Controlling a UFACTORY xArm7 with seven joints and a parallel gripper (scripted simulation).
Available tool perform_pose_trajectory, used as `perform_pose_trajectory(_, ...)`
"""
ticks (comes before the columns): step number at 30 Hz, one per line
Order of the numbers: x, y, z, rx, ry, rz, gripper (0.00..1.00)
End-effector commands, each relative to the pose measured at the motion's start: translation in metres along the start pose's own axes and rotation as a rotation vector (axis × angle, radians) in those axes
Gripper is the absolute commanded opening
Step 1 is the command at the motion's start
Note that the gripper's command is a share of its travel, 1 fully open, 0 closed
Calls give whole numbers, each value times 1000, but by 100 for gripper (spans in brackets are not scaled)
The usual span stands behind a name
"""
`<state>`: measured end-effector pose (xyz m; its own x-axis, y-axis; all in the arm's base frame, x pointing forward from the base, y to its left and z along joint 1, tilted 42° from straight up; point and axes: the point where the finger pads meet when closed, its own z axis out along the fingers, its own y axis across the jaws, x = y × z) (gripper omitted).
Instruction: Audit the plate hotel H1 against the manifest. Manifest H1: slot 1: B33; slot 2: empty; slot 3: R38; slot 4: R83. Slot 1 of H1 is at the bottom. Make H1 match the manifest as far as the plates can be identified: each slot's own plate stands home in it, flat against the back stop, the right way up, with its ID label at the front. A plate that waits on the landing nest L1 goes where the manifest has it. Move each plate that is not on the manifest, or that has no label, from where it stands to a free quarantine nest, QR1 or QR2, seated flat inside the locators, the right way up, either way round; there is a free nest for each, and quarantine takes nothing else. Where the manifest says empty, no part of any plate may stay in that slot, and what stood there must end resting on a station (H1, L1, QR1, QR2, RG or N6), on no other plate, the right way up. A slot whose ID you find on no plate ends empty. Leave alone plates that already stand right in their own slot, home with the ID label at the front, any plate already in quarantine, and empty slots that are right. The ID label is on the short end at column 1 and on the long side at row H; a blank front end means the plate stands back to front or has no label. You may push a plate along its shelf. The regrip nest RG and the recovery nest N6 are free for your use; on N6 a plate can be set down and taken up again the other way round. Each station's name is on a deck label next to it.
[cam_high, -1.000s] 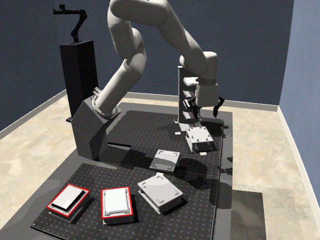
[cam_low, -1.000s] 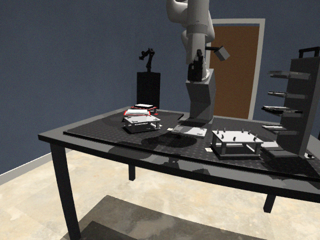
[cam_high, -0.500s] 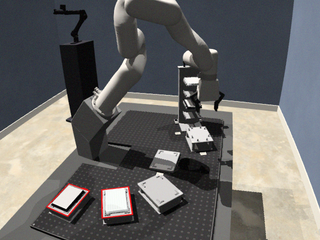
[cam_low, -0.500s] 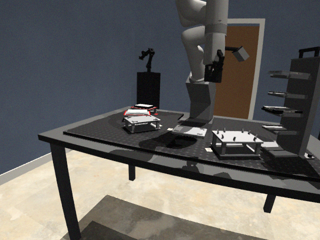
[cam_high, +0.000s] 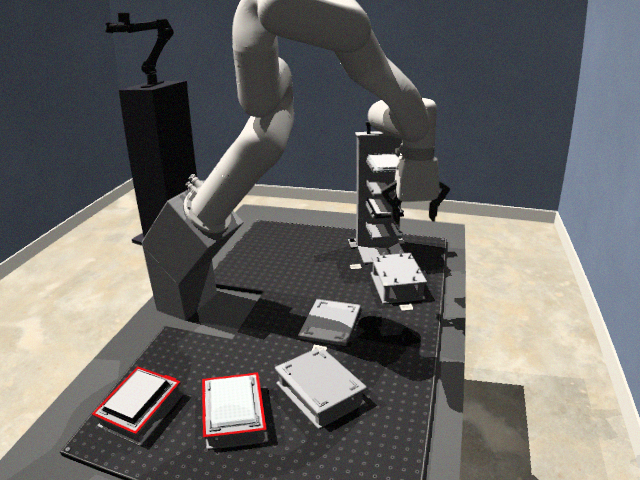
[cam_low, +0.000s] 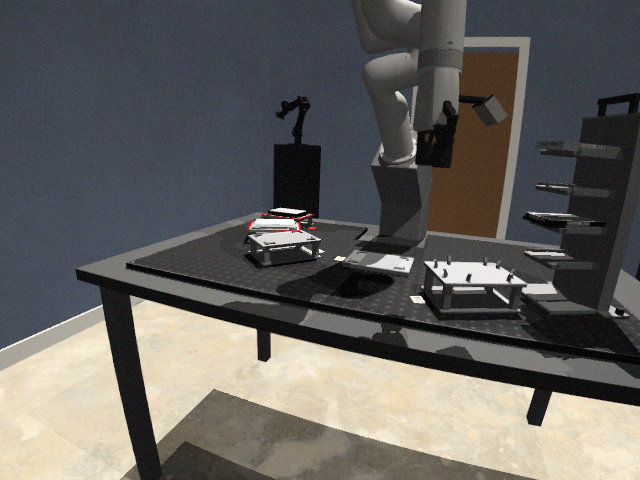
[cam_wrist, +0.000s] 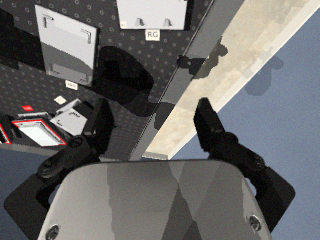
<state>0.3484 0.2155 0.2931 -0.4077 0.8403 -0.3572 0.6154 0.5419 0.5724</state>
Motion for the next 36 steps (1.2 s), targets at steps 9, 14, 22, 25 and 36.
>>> perform_pose_trajectory(9, 0, 1, 16, -3, 0, 0, 100)
perform_pose_trajectory(14, 0, 1, 24, -3, 0, 0, 100)
perform_pose_trajectory(22, 0, 1, 34, -3, 0, 0, 100)
perform_pose_trajectory(25, 0, 1, 39, -3, 0, 0, 100)
perform_pose_trajectory(36, 0, 1, 57, -3, 0, -1, 100)
